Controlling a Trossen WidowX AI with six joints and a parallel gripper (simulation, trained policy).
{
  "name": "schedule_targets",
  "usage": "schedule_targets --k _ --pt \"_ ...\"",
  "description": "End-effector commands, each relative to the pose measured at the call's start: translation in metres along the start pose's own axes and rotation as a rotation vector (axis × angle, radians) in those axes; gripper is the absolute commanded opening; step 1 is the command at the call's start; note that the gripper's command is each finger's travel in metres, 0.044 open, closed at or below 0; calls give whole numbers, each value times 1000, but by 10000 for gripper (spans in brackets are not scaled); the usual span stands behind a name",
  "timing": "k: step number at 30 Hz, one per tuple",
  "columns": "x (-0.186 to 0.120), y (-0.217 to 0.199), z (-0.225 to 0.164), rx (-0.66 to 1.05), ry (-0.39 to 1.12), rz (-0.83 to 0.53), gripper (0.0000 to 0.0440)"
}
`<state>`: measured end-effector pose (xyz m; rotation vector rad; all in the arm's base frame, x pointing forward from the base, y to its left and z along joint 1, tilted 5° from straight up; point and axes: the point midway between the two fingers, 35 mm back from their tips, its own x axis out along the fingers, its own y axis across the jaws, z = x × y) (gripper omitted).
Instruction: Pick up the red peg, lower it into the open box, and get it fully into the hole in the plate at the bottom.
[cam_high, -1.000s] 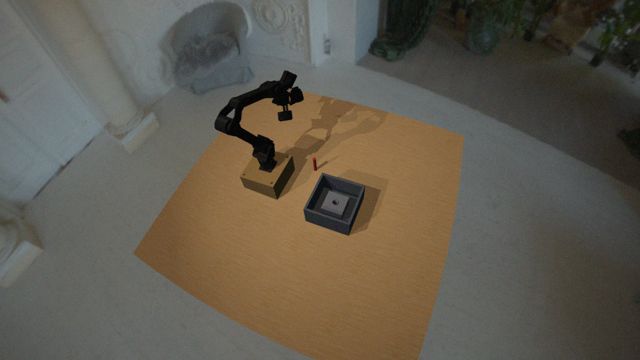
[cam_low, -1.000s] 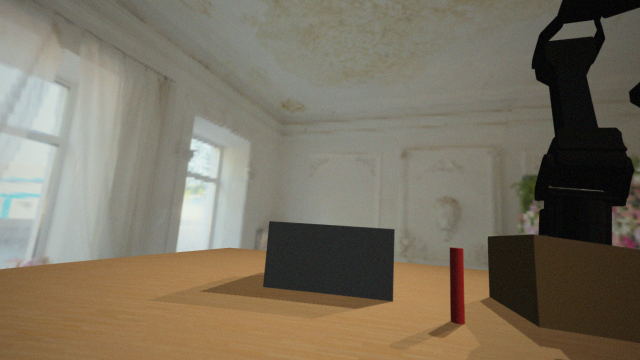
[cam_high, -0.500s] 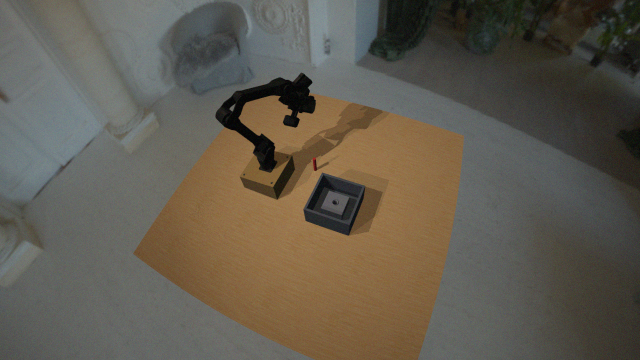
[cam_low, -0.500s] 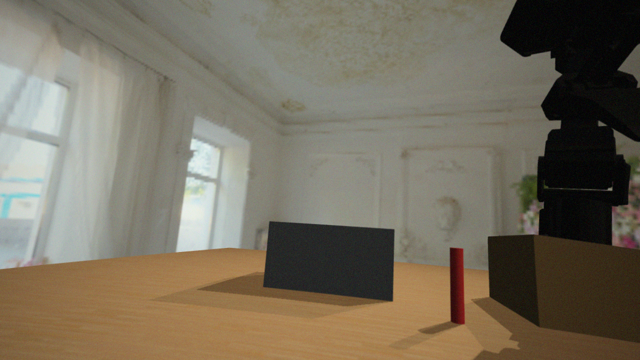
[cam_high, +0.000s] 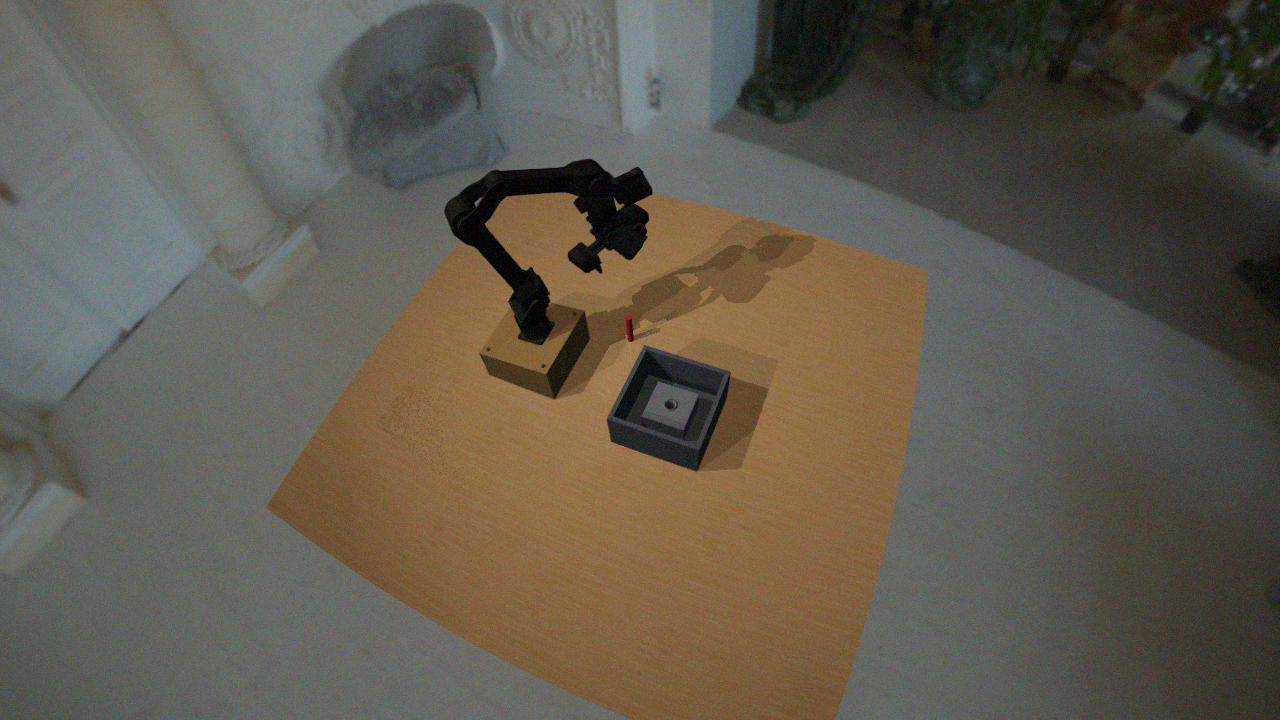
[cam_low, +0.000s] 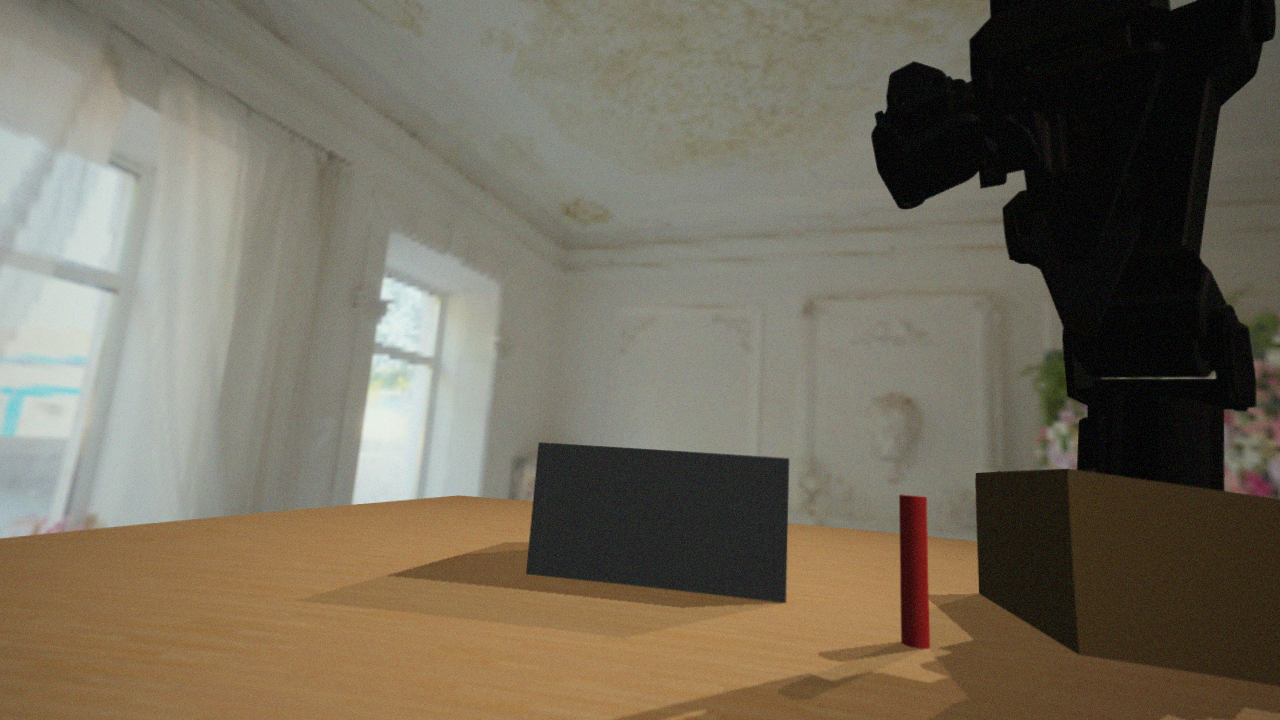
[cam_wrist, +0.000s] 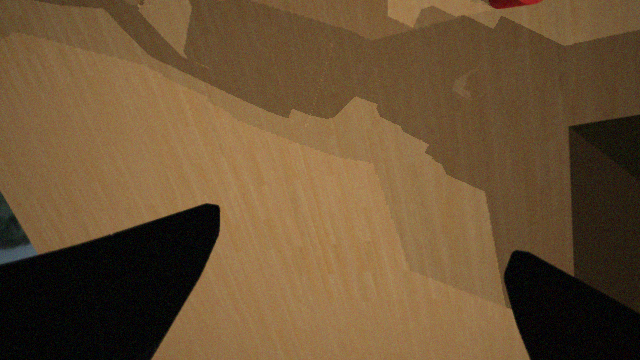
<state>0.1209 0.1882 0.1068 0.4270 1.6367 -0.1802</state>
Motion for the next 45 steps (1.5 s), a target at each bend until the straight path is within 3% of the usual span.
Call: schedule_targets --k 1,9,19,45 --pt "4 -9 12 79 -14 -62 440" --pt "16 -33 38 247 -36 -211 440" --pt "35 -47 56 334 -43 -314 440" --pt "116 -61 81 349 -93 -357 439"
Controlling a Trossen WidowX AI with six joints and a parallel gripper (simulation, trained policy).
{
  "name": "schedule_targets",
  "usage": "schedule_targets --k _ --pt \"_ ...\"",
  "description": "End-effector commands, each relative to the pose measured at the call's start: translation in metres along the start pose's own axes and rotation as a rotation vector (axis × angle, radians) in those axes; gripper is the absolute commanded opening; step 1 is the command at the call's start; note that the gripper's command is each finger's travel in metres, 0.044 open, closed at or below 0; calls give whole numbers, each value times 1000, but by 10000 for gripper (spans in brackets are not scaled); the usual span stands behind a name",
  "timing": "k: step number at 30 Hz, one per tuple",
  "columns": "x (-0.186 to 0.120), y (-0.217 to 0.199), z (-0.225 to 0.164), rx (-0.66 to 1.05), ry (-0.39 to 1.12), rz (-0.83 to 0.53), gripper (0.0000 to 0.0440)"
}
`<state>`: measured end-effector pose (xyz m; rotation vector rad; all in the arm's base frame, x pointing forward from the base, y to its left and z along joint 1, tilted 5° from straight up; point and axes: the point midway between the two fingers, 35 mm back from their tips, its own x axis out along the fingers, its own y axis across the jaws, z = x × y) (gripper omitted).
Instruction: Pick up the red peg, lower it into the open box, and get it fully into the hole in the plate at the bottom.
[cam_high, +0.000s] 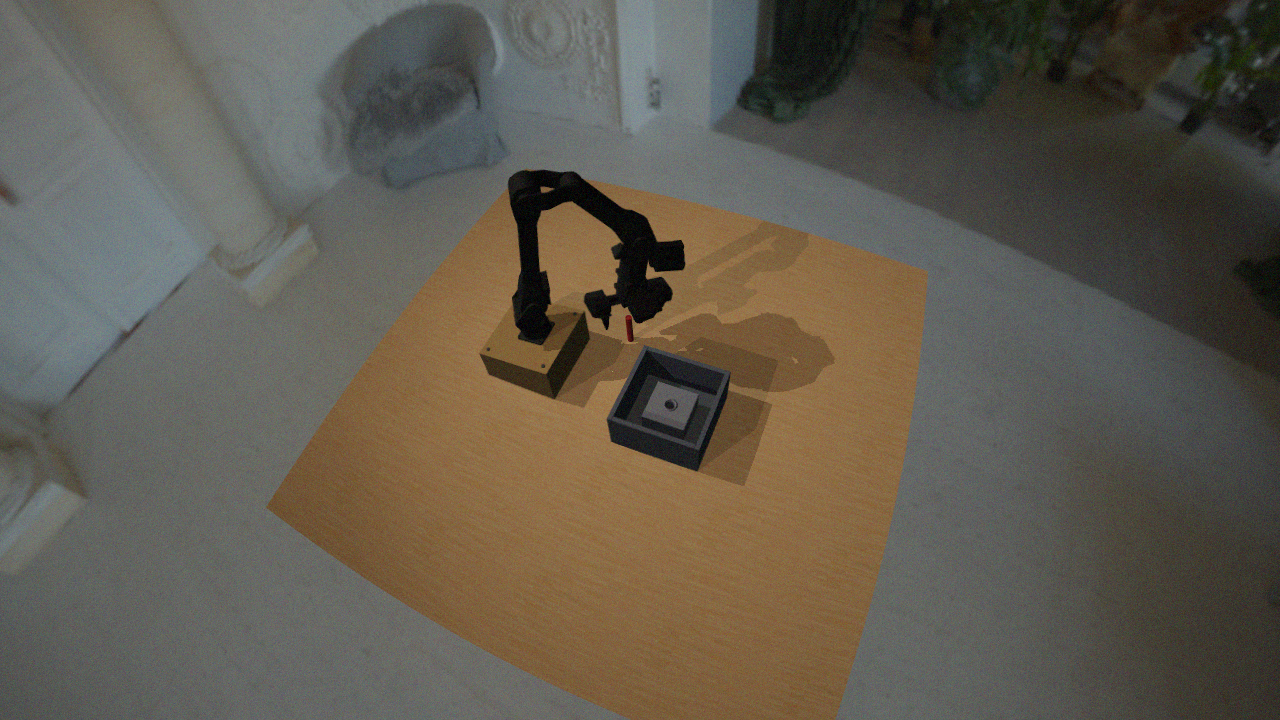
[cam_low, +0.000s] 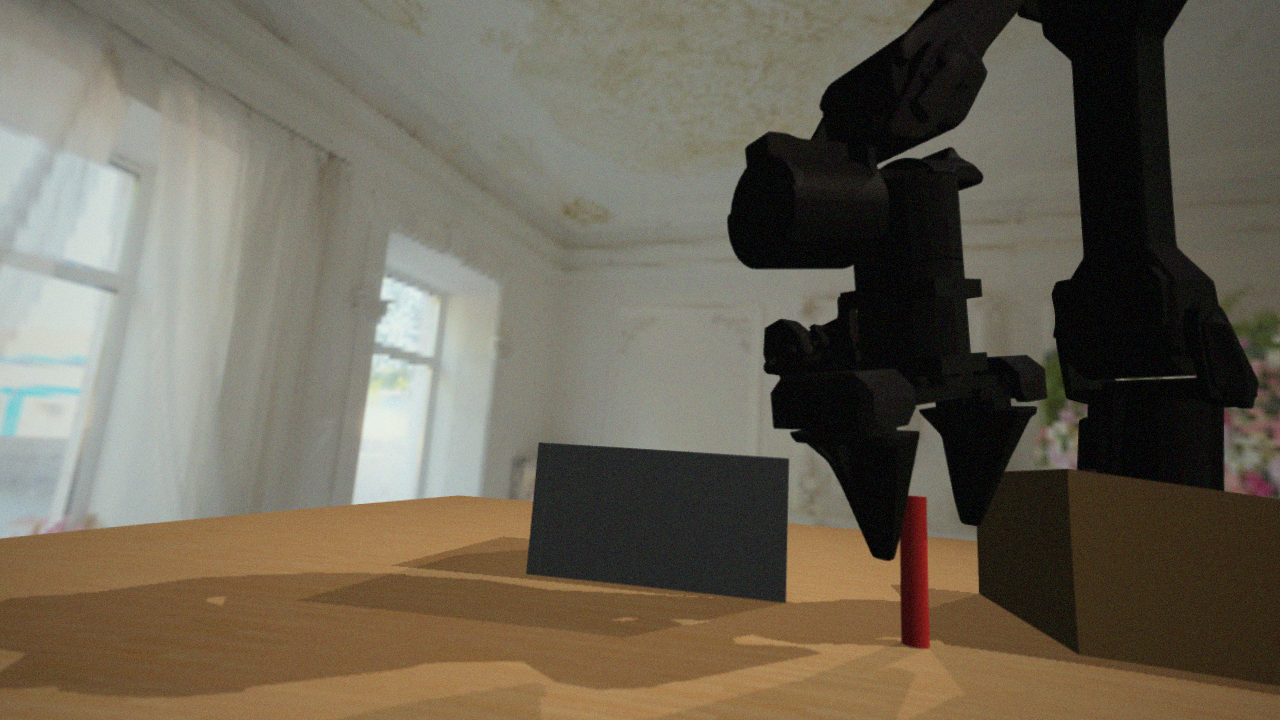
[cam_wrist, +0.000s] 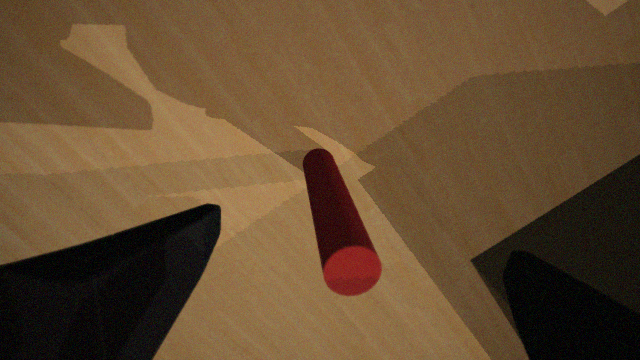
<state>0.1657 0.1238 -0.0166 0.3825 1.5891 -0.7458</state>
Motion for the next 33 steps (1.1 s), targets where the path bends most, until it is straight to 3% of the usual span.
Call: schedule_targets --k 1,5,20,23,33 --pt "11 2 2 1 -11 0 439" --pt "23 4 3 -7 -16 2 399" --pt "51 -1 2 -11 2 -81 20" --pt "43 4 8 -14 -25 -71 1" --pt "8 12 28 6 -84 -44 0"
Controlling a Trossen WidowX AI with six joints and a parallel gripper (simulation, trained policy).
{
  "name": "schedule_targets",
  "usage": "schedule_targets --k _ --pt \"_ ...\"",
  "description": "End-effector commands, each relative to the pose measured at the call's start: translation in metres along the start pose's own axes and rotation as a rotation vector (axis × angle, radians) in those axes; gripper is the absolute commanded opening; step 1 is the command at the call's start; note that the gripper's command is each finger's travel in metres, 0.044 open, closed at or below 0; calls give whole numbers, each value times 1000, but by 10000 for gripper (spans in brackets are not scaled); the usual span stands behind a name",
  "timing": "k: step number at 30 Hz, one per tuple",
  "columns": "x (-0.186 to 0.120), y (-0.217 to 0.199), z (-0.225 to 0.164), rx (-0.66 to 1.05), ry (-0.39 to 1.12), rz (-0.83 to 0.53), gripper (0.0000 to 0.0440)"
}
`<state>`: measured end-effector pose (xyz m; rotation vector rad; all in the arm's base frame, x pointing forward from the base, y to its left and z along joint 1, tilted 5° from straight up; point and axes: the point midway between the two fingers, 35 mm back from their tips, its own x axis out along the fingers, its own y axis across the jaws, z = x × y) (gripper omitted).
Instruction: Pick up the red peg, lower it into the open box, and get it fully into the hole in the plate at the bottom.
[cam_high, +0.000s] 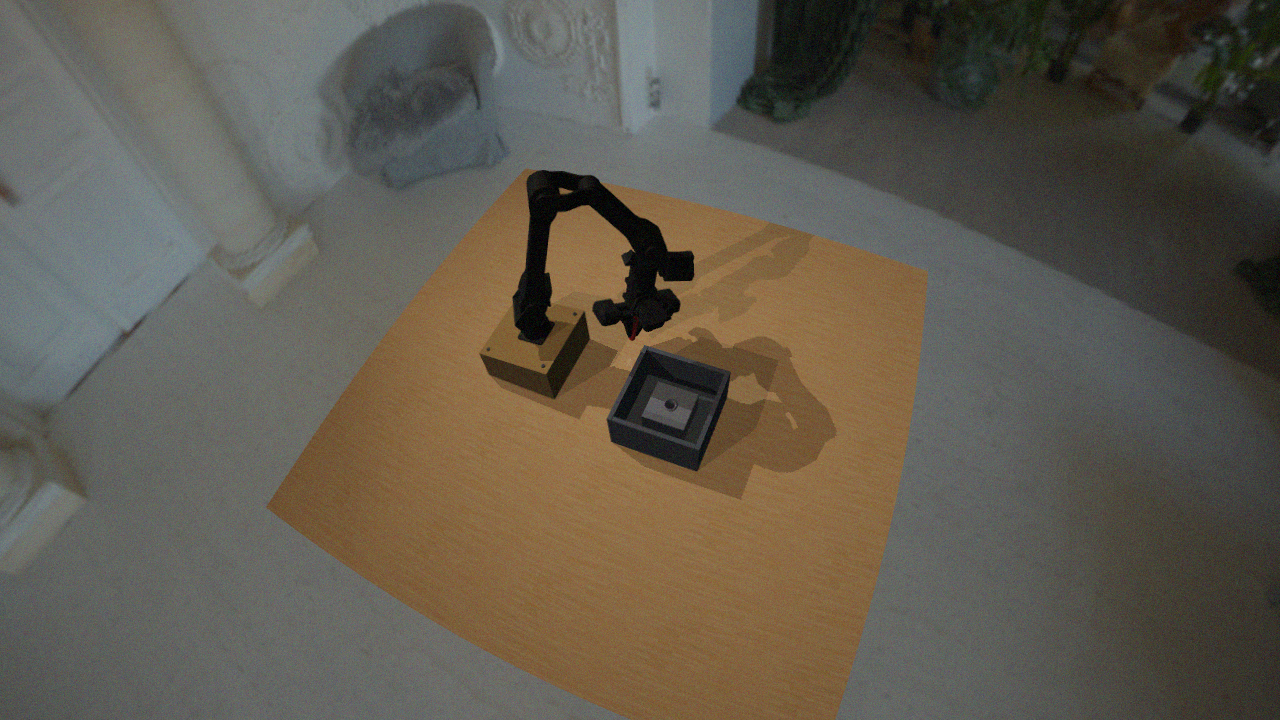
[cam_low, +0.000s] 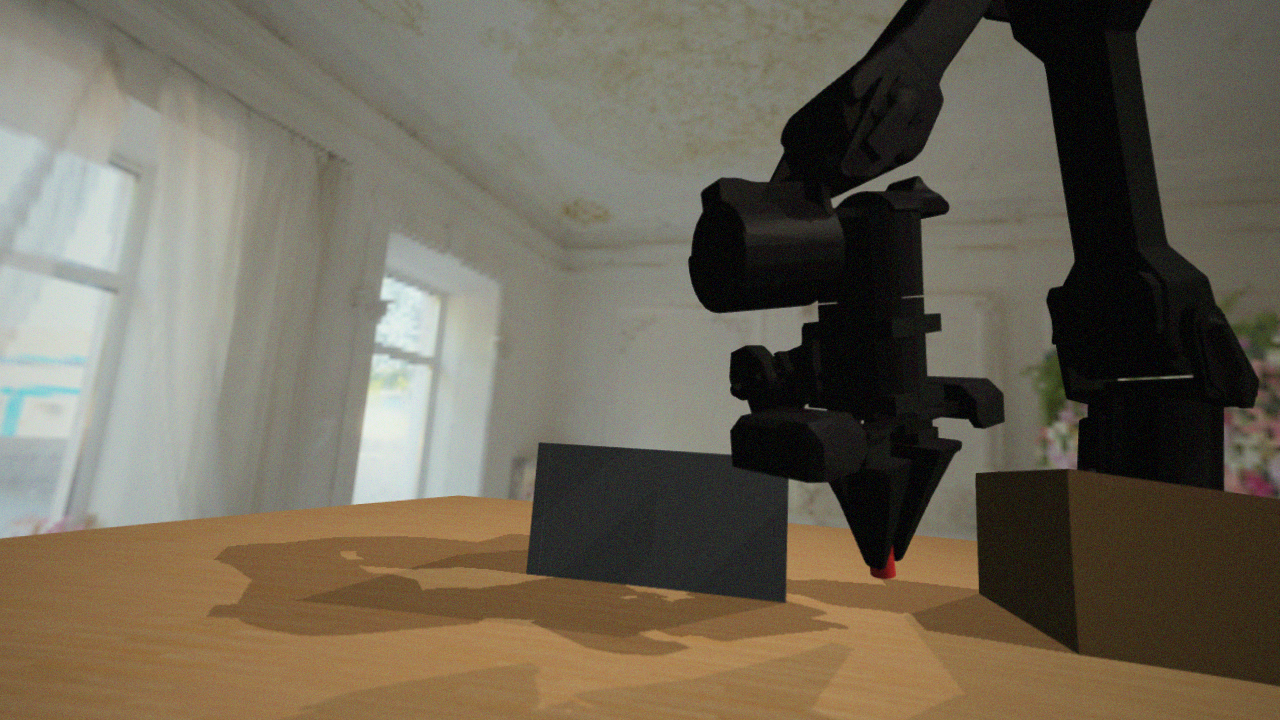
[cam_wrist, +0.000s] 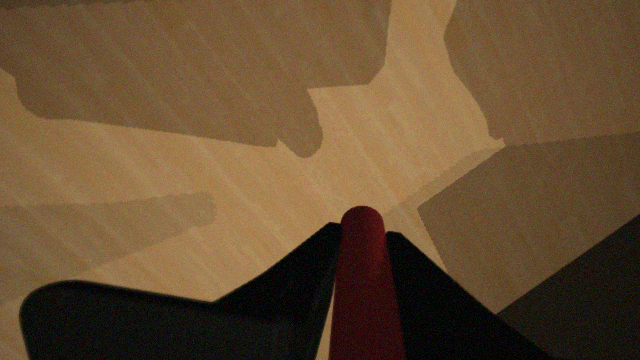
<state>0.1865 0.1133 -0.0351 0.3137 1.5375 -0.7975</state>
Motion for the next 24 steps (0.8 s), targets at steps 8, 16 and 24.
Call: schedule_targets --k 8,16,24 --pt "-36 2 27 25 -59 21 0" --pt "-65 2 56 83 -97 39 0" --pt "-82 -4 92 171 -122 51 0"
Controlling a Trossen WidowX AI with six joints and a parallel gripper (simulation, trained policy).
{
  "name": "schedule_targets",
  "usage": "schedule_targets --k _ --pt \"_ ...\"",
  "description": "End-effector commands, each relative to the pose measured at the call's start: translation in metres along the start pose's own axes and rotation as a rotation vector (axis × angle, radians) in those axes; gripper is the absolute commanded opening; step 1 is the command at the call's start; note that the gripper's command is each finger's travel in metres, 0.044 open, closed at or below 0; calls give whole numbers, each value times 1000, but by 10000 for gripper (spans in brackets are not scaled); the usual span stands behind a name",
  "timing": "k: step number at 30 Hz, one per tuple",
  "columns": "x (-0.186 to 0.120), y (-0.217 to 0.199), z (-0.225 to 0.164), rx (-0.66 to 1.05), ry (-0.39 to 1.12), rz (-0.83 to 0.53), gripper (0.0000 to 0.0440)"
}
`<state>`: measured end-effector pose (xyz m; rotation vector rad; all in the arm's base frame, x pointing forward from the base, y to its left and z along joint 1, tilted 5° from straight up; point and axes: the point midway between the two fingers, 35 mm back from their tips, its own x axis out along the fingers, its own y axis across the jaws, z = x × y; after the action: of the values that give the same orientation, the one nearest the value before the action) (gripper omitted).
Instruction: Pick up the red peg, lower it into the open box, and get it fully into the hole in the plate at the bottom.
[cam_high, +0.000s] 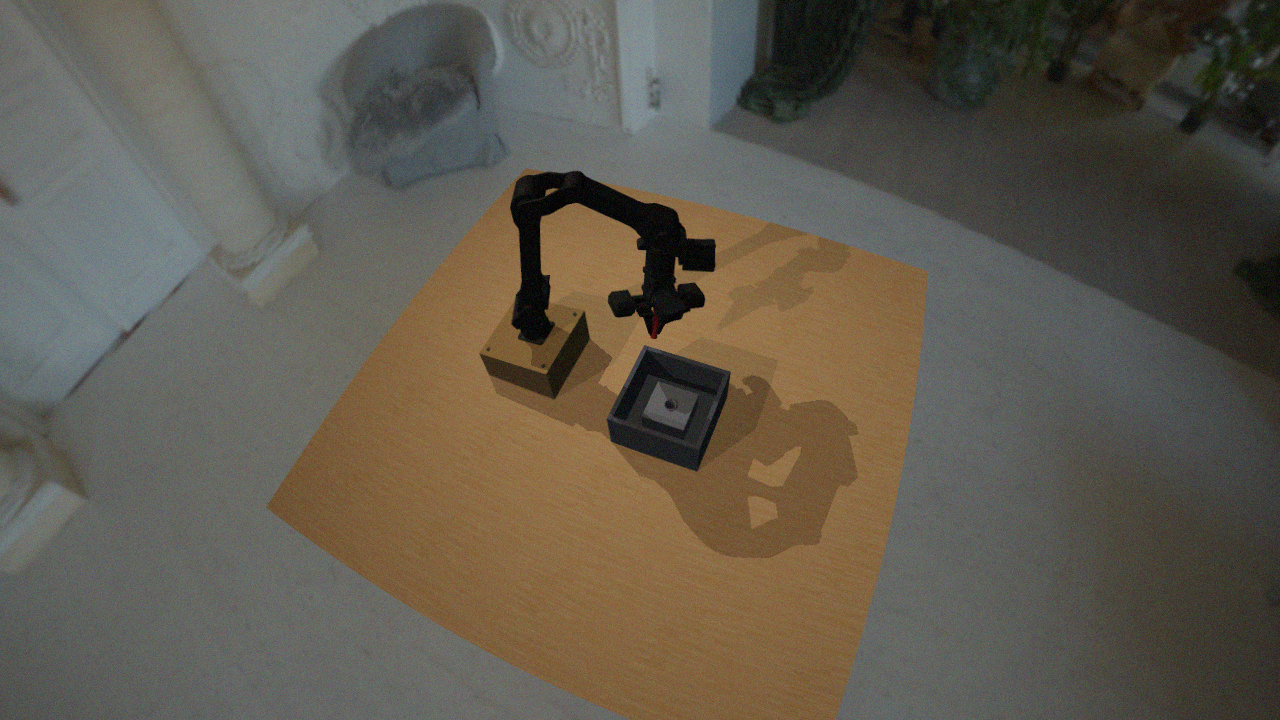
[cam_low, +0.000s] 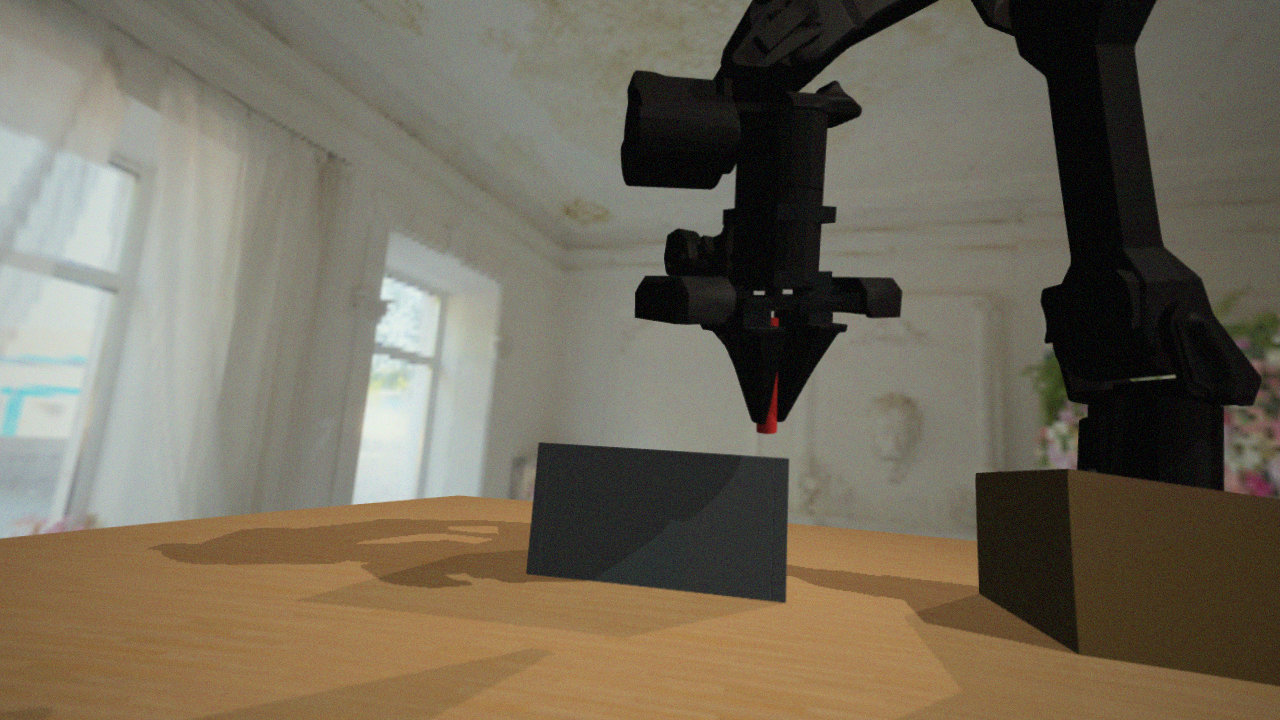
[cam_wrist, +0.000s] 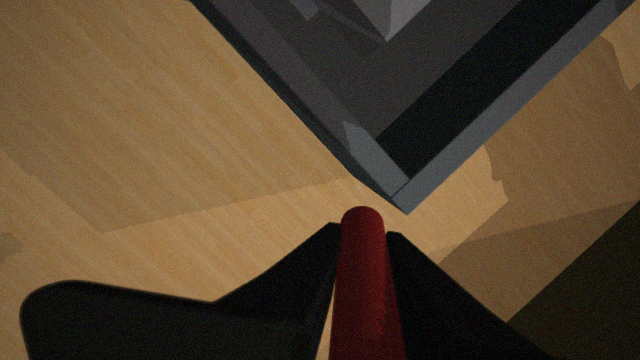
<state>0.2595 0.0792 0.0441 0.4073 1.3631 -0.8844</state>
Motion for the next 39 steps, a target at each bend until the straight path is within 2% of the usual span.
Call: schedule_targets --k 1,12,22,29,31,36,39 --pt "-4 -1 15 29 -11 7 0" --pt "5 -8 71 107 -12 12 0" --pt "31 -10 113 103 14 39 0" --pt "56 -8 125 58 48 68 0" --pt "64 -7 125 39 63 72 18" --pt "81 -5 125 9 101 82 127" --pt "84 -4 132 -11 102 93 137"
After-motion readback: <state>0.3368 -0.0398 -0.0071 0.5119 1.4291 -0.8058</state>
